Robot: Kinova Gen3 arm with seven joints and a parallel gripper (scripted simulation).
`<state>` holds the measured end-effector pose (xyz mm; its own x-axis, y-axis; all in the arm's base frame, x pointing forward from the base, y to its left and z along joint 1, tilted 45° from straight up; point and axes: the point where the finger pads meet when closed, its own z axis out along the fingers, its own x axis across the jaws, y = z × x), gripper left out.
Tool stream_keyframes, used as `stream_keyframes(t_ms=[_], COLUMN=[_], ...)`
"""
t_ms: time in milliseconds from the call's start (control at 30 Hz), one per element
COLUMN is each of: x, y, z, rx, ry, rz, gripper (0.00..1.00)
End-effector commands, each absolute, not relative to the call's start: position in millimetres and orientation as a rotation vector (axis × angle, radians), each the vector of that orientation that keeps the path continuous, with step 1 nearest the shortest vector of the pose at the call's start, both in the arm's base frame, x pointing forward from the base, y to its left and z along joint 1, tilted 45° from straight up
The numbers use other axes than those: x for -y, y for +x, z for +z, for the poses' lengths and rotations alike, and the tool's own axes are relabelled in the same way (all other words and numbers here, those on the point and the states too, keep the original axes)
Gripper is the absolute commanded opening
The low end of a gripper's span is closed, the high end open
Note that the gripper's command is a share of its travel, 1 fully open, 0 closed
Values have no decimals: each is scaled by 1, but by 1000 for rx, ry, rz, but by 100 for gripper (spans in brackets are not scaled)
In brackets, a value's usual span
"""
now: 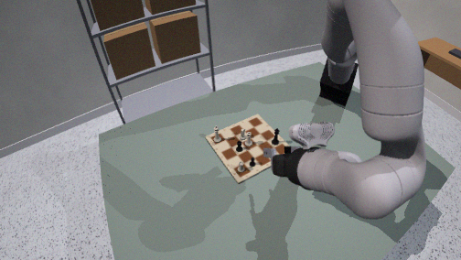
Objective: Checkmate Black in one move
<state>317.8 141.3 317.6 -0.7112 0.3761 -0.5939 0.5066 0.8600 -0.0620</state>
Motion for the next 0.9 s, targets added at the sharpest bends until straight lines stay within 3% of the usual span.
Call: stream_keyframes(t_ms=[0,433,867], x=[-122,-22,14], y=[323,338,329], z=[323,302,276], rx=[-2462,-2358,-2168], ry=[733,1328,1679], rz=[-175,443,903], gripper=[100,100,100])
